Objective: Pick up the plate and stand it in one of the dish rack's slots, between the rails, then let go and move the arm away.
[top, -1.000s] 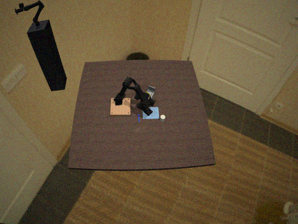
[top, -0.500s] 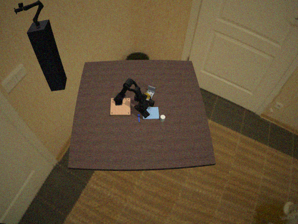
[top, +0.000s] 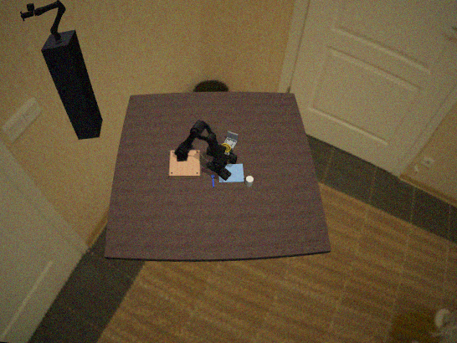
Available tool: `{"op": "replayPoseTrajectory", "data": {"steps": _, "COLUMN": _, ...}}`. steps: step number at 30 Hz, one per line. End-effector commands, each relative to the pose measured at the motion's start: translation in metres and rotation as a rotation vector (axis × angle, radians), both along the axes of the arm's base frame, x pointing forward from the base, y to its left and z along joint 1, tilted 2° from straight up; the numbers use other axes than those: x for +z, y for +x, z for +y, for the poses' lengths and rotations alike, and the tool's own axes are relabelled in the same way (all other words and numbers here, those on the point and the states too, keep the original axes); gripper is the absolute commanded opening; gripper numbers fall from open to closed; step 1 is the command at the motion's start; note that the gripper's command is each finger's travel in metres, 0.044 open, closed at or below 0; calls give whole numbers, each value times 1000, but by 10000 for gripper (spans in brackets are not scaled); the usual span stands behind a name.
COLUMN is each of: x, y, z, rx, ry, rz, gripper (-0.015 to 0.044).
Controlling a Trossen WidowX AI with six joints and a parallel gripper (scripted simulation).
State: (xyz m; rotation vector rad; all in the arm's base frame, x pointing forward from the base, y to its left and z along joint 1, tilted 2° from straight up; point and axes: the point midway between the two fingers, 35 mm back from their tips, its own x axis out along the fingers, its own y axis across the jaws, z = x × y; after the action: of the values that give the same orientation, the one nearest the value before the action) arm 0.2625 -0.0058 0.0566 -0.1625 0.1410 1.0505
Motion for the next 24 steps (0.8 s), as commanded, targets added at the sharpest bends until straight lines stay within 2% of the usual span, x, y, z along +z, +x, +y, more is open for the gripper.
{"op": "replayPoseTrajectory", "data": {"steps": 1, "x": -5, "y": 1, "z": 5, "rx": -2, "ry": 6, "rz": 4, "gripper": 0}}
{"op": "replayPoseTrajectory", "data": {"steps": 24, "x": -11, "y": 10, "z": 28, "rx": 1, "ry": -10, "rz": -7, "gripper": 0}}
